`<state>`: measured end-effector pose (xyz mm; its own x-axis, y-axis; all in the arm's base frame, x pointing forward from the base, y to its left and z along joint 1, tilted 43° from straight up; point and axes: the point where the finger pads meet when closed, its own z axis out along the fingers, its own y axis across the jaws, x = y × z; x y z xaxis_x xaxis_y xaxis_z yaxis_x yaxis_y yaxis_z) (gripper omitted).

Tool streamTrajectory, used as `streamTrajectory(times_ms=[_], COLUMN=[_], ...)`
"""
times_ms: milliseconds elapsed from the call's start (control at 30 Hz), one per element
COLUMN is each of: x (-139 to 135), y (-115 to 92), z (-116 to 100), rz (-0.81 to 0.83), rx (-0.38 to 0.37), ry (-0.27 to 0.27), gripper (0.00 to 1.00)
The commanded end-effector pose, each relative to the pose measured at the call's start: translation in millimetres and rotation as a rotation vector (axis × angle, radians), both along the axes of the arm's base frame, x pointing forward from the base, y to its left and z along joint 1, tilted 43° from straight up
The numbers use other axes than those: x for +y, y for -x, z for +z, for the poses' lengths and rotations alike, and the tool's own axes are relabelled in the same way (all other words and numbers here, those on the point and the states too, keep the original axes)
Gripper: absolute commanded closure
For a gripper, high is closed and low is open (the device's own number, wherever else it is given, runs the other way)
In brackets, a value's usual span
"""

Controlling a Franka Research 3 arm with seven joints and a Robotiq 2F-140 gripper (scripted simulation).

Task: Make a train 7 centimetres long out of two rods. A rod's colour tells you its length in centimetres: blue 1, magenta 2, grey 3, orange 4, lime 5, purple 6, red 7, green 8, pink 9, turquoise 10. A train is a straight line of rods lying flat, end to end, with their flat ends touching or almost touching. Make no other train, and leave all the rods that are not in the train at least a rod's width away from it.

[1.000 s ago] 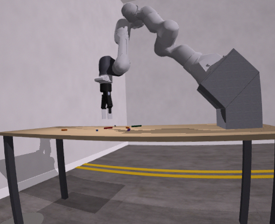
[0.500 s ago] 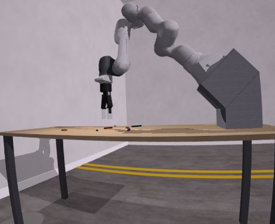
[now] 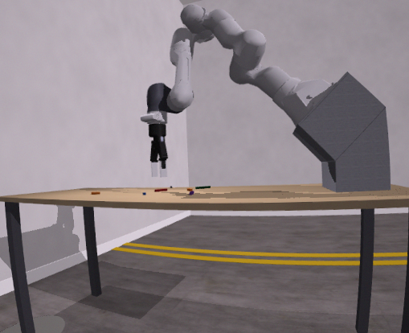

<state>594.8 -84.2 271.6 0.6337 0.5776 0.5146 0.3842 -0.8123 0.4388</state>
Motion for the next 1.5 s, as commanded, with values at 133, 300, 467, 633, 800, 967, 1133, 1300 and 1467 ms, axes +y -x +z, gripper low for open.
streamTrajectory(times_ms=[133, 300, 467, 633, 800, 967, 1133, 1300, 1467], x=[-0.6, -0.6, -1.5, -26.7, -39.4, -53.0, -66.4, -74.3, -79.6], y=[-0.2, -0.2, -0.1, 2.5, 4.5, 7.1, 10.1, 12.2, 13.7], z=[0.8, 0.8, 0.9, 1.4, 1.1, 0.3, -1.0, -2.0, -2.8], rz=[0.003, 0.003, -0.003, -0.187, -0.280, -0.379, -0.477, -0.536, -0.575], rx=[0.000, 0.000, -0.001, -0.020, -0.030, -0.041, -0.052, -0.059, -0.063], ry=[0.004, 0.004, -0.002, -0.171, -0.256, -0.346, -0.435, -0.488, -0.524], gripper=[0.00, 0.00, 0.00, 0.00, 0.00, 0.00, 0.00, 0.00, 0.00])
